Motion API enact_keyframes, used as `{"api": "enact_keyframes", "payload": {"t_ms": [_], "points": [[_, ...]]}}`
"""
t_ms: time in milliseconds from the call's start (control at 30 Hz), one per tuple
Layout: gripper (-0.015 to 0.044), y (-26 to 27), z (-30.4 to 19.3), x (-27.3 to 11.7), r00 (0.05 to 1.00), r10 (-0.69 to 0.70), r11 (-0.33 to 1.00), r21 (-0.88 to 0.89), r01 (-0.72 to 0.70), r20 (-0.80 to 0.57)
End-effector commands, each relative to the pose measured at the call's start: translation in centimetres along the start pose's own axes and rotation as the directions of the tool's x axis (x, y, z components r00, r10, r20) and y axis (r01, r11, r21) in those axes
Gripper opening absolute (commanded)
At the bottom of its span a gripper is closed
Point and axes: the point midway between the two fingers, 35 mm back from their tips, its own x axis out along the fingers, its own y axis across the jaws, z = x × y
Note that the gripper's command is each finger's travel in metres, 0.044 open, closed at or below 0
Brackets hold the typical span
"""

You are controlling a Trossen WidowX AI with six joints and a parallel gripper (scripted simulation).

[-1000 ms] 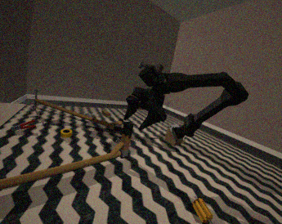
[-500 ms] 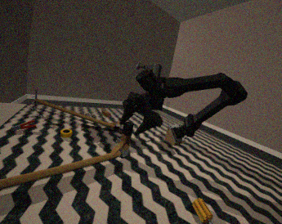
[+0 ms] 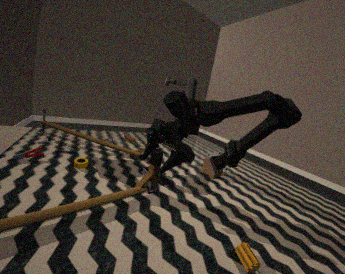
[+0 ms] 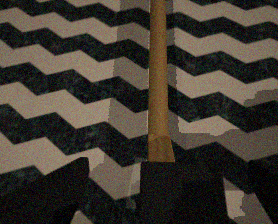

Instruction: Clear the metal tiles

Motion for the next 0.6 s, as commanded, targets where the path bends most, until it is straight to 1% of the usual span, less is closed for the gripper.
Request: {"api": "enact_keyframes", "payload": {"t_ms": [0, 167, 567], "points": [[0.044, -0.08, -0.45, 0.88, 1.0, -0.001, 1.0, 0.016, 0.001, -0.006], [0.044, 0.0, -0.47, 1.26, 1.0, 0.0, 1.0, 0.017, 0.0, -0.004], [0.0125, 0.18, -0.07, 0.85, 1.0, 0.004, 1.0, 0.001, -0.004, 0.002]]}}
